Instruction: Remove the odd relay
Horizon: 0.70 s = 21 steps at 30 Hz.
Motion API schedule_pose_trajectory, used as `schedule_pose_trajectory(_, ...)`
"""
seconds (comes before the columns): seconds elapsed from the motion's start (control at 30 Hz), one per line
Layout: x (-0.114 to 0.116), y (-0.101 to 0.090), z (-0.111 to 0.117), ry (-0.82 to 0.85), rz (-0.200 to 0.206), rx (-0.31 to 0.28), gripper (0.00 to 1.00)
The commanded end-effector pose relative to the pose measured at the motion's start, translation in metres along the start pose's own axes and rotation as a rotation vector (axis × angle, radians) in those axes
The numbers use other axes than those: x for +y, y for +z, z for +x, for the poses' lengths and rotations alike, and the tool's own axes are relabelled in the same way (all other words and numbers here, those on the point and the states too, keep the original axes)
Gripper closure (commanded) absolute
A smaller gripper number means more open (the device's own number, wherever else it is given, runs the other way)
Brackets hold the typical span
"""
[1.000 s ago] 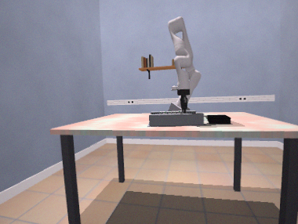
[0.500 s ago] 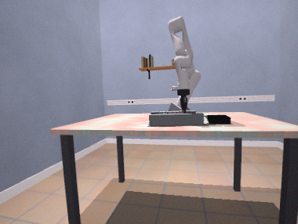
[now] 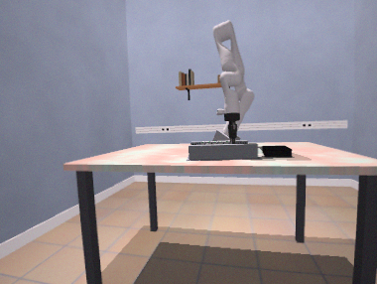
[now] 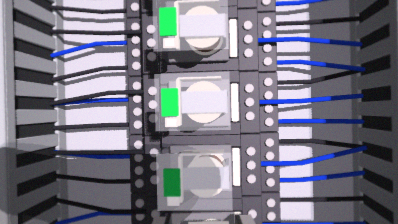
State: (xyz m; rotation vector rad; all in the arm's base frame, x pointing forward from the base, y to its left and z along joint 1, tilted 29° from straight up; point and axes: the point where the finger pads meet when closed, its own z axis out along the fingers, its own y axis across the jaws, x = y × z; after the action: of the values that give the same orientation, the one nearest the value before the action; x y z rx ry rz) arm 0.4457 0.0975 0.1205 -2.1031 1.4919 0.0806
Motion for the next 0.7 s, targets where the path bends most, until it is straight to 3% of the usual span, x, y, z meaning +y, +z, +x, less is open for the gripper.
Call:
schedule_pose_trajectory(0.0,-0.0004,-0.0004,0.0003,0.0,0.006,0.001,1.0)
schedule_pose_trajectory(0.3,0.0,-0.0005,0.0003,0.0,0.023,0.001,1.0)
schedule_pose_trajectory(0.67,-0.0004,-0.0006,0.0003,0.0,0.008,0.001,1.0)
